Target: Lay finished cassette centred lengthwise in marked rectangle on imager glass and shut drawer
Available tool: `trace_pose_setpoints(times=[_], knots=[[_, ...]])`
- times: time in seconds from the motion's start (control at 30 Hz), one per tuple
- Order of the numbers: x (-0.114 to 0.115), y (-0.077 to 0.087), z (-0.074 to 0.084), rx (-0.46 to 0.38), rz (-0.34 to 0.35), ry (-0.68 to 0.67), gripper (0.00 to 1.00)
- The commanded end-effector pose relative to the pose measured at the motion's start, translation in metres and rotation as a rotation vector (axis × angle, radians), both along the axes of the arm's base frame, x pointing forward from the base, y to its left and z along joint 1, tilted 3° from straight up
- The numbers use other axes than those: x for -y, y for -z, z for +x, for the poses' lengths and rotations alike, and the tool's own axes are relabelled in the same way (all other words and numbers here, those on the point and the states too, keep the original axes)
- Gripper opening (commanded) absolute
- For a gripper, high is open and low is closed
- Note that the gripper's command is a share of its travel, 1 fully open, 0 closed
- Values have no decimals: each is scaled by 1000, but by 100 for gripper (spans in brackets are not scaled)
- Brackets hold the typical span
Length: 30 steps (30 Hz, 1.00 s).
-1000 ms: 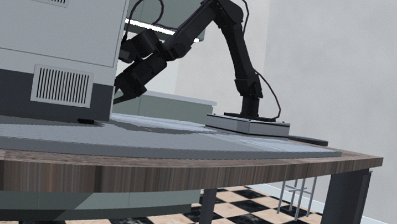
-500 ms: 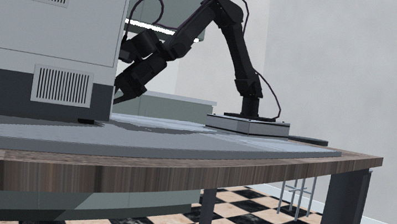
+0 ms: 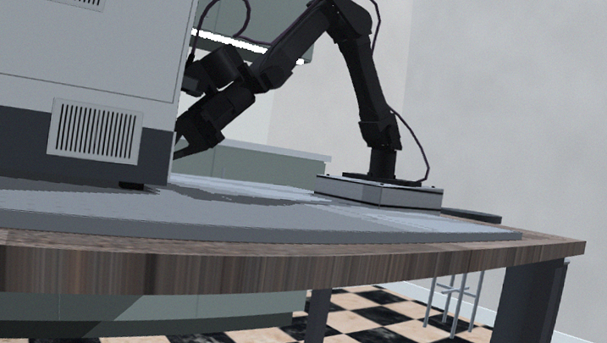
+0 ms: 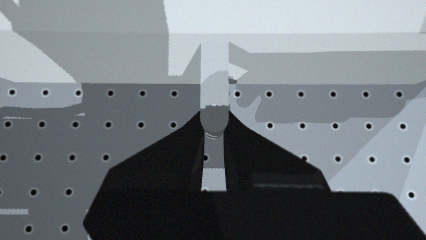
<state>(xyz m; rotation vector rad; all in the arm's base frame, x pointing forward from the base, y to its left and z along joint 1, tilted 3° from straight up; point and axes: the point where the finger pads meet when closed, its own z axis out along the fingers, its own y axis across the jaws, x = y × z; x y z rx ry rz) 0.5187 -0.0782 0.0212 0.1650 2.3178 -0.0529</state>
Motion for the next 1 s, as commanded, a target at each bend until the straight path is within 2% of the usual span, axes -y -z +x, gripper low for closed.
trace_pose_setpoints(times=[0.0, 0.57, 0.6, 0.67, 0.7, 0.9, 0.97], knots=[[-2, -14, 17, 59, -4, -5, 0], [-2, -14, 17, 59, -4, -5, 0], [-4, -2, 5, 28, 1, -5, 0], [-4, -16, 3, 53, -3, -5, 0], [1, -13, 5, 43, -5, 1, 35], [-4, -13, 2, 48, -3, -5, 35], [1, -13, 5, 43, -5, 1, 35]])
